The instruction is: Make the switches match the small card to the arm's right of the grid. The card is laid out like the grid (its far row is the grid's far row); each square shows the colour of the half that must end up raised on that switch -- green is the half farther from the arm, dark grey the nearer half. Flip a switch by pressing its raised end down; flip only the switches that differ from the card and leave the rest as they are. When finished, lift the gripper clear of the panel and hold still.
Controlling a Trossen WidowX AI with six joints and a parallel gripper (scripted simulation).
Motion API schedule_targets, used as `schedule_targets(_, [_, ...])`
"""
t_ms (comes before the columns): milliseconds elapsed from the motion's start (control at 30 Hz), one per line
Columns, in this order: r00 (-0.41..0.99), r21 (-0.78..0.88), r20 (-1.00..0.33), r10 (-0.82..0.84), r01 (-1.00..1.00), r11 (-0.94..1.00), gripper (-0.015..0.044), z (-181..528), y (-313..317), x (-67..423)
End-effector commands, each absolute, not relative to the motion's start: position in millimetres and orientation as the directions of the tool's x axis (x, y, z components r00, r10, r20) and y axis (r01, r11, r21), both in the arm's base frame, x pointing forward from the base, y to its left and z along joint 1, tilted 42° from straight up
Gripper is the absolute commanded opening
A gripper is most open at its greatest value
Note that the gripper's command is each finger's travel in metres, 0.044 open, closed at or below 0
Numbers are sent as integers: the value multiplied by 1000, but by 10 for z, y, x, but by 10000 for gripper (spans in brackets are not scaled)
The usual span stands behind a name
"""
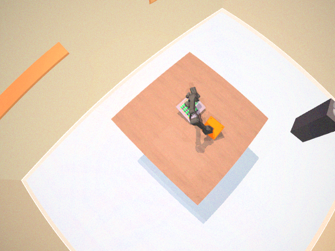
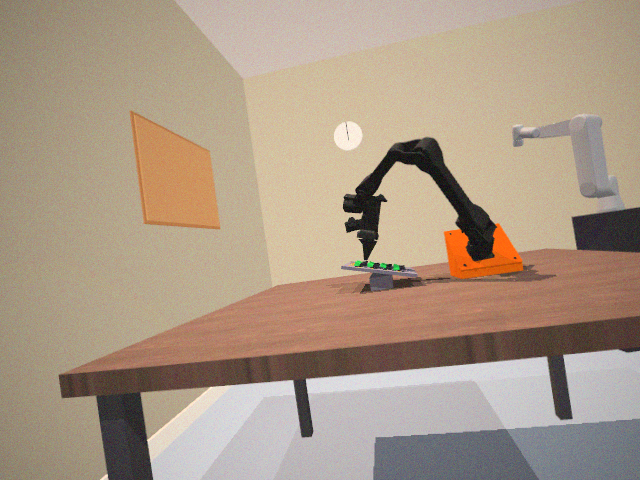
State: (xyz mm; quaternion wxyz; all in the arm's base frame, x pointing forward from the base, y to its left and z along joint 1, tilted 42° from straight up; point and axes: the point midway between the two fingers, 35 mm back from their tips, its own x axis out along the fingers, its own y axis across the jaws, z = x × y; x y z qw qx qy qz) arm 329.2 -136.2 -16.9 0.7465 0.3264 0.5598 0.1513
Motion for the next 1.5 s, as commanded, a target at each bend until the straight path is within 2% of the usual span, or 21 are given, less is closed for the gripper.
schedule_targets(0, [328,660,-734,594,143,737,0,-176,-1353,3291])
schedule_targets(1467, [328,660,-734,594,143,737,0,-219,-1318,3309])
